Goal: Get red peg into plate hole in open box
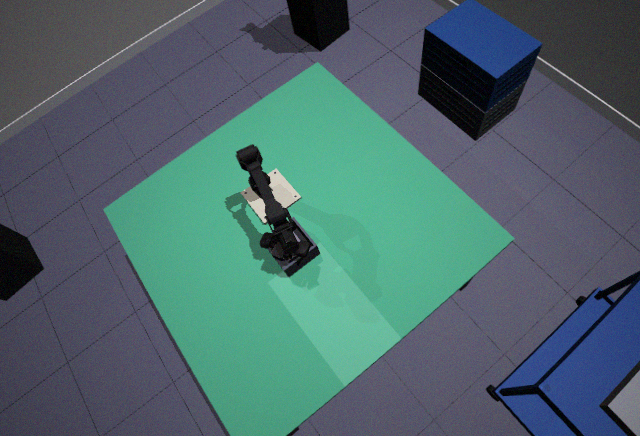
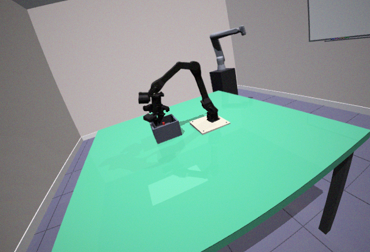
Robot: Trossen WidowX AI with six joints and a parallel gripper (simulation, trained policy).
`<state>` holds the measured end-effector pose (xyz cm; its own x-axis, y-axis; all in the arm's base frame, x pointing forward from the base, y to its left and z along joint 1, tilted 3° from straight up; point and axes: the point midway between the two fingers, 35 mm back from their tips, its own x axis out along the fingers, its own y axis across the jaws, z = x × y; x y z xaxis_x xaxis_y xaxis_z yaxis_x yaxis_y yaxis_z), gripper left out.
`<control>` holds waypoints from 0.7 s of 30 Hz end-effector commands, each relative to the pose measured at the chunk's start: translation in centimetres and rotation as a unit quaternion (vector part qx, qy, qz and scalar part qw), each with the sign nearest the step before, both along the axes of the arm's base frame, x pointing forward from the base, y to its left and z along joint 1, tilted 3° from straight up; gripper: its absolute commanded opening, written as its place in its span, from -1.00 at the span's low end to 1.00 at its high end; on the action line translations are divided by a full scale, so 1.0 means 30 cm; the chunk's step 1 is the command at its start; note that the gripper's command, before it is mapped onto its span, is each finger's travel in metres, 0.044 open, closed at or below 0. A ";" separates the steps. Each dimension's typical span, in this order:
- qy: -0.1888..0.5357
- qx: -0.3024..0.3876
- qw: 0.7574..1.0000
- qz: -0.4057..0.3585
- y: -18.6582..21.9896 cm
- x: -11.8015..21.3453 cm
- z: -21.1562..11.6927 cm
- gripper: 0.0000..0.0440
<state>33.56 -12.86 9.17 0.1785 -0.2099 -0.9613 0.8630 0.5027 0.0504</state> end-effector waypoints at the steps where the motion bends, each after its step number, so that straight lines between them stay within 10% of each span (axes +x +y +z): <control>1: 0.003 0.003 1.000 0.004 -0.024 0.018 0.008 -0.41; 21: 0.028 -0.007 1.000 -0.006 -0.192 0.018 0.027 -0.49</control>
<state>34.19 -14.66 9.29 0.1224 -0.1435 -0.9820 0.8423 0.5384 0.0263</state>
